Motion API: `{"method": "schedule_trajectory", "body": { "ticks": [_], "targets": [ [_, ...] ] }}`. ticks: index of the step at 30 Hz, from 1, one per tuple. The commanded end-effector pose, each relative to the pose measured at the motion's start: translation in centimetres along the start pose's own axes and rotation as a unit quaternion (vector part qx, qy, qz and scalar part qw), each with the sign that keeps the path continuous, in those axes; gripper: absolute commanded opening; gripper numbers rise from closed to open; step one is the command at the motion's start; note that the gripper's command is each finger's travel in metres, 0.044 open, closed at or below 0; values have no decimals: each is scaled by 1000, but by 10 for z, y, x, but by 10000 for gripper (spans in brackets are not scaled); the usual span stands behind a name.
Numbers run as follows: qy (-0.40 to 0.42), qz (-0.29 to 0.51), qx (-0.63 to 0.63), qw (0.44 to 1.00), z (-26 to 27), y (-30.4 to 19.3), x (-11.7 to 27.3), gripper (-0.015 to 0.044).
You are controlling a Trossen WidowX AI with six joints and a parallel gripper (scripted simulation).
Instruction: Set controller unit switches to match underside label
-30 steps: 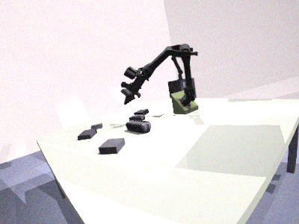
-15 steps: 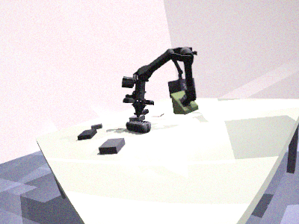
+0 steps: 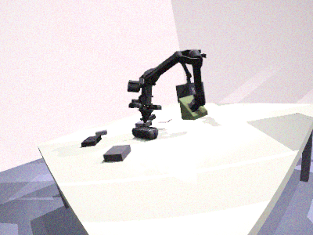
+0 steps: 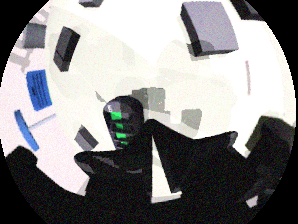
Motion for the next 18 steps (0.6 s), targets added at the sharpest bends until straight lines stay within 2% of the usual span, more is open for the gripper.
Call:
{"method": "schedule_trajectory", "body": {
  "ticks": [1,6,18],
  "targets": [
    [2,2,-2,1000,2,-1,1,0],
    [0,1,0,1000,0,0,0,0],
    [-80,37,-6,996,50,10,7,315]
  ]
}}
Point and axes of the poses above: the point midway between the two fingers, 35 mm back from their tips, its own x axis back along the fingers, its own z axis across the jaws, y = z × x, the point moved 4 cm from there along x, back along the fingers, and after that the axes turned 3 degrees about -x, right-handed, at the moved point
